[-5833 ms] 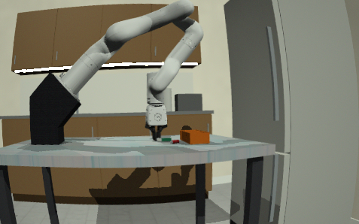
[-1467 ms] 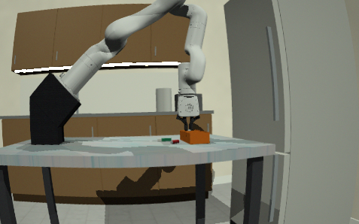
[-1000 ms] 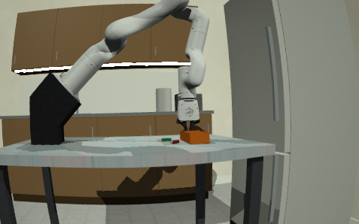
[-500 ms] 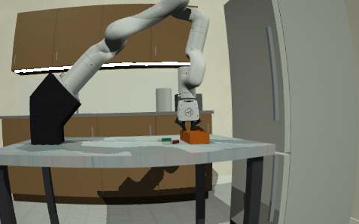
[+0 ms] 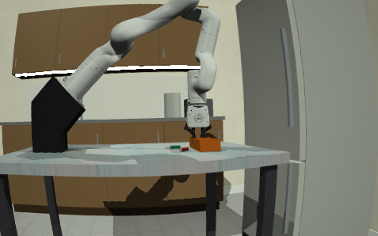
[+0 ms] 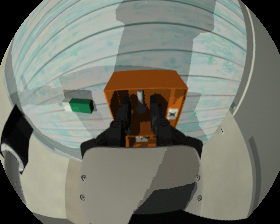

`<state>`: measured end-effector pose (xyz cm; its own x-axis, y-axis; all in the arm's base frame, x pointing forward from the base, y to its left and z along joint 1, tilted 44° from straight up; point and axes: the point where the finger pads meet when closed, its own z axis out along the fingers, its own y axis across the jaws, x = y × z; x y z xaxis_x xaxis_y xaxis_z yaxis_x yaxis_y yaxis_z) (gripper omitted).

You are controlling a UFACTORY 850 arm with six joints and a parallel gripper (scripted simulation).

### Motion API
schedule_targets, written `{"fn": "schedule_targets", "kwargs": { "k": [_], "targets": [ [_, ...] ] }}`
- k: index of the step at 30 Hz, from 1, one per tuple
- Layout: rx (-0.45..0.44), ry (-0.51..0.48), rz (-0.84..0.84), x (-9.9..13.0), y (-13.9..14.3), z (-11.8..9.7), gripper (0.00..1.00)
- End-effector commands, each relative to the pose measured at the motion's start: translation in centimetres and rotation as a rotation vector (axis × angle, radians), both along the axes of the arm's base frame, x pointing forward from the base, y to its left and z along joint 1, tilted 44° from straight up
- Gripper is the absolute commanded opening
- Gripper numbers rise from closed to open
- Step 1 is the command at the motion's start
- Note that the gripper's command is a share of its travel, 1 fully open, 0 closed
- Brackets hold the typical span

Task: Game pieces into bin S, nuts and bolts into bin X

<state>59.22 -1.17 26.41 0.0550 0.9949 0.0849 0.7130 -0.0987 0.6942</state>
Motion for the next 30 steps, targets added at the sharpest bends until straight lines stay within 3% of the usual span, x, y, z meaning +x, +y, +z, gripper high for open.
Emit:
{"fn": "schedule_targets", "kwargs": {
  "k": [1, 30],
  "targets": [
    [0.0, -0.001, 0.0, -0.2, 0.0, 0.3, 0.29],
    [0.0, -0.001, 0.0, -3.5, -0.1, 3.7, 0.29]
  ]
}}
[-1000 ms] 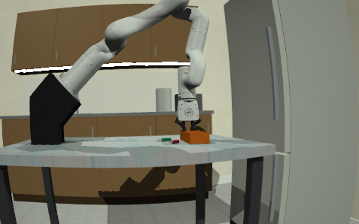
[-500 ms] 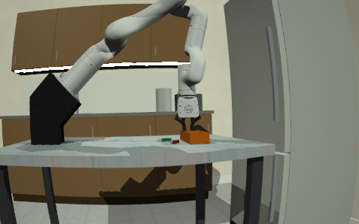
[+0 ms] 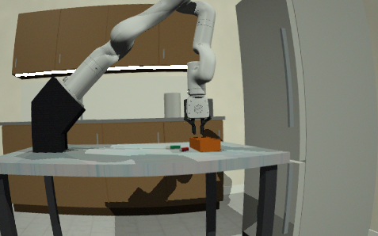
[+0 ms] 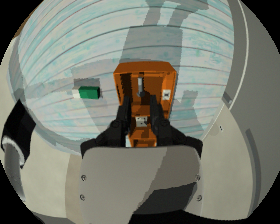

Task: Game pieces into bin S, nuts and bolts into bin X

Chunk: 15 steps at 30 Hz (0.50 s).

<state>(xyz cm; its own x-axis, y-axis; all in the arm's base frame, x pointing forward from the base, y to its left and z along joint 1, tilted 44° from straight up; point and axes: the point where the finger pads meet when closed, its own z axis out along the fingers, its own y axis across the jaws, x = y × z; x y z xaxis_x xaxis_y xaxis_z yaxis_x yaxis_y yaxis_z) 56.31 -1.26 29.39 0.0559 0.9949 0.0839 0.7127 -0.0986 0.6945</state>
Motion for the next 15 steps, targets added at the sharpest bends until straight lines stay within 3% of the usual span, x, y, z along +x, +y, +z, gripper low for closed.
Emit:
{"fn": "schedule_targets", "kwargs": {
  "k": [1, 8, 9, 15],
  "targets": [
    [0.001, -0.001, 0.001, -0.6, 0.0, 0.7, 0.29],
    [0.001, -0.001, 0.001, -0.6, 0.0, 0.7, 0.29],
    [0.001, -0.001, 0.001, -0.9, 0.0, 1.0, 1.0],
    [0.001, -0.001, 0.001, -2.0, -0.1, 2.2, 1.0]
  ]
}}
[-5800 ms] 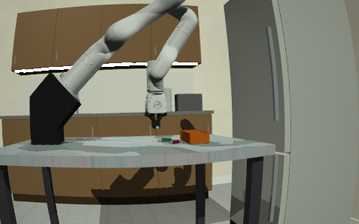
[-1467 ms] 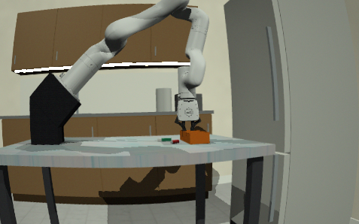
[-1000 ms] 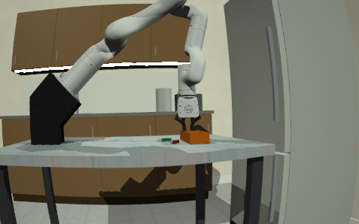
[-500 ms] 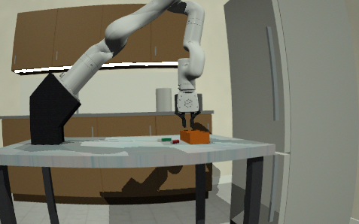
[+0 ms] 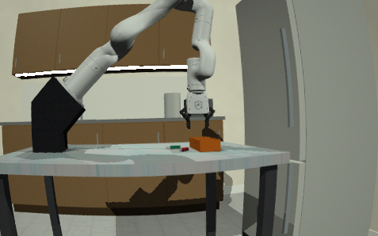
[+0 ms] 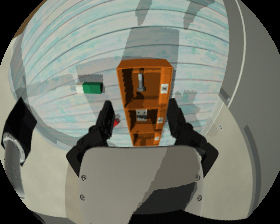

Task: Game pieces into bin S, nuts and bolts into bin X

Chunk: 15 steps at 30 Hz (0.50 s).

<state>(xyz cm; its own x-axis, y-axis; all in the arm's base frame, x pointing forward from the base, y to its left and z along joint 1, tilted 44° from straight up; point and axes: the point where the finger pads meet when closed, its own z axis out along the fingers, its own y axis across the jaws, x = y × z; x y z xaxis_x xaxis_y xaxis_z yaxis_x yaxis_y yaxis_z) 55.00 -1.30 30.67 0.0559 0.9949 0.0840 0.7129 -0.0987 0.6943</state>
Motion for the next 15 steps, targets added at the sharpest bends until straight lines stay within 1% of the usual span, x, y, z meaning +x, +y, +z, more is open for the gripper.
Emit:
{"fn": "schedule_targets", "kwargs": {
  "k": [1, 12, 15],
  "targets": [
    [0.001, -0.001, 0.001, -1.0, 0.0, 1.2, 1.0],
    [0.001, -0.001, 0.001, -4.1, -0.1, 4.3, 1.0],
    [0.001, -0.001, 0.001, -4.4, -0.1, 4.6, 1.0]
  ]
}}
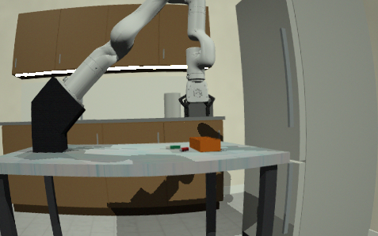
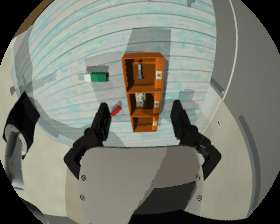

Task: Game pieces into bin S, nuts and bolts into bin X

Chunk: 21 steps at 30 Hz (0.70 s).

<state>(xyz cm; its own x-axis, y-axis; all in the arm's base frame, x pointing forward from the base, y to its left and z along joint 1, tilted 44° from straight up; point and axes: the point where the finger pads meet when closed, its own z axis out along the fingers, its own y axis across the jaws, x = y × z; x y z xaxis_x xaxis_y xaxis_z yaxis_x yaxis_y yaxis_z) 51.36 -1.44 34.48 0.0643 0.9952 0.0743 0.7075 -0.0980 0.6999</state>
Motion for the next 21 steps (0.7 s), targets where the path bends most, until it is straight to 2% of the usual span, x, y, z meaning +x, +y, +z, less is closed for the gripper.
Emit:
{"fn": "schedule_targets", "kwargs": {
  "k": [1, 14, 21],
  "targets": [
    [0.011, 0.005, 0.01, -1.0, 0.0, 1.1, 1.0],
    [0.011, 0.005, 0.01, -4.7, -0.1, 4.8, 1.0],
    [0.011, 0.005, 0.01, -4.7, -0.1, 4.9, 1.0]
  ]
}}
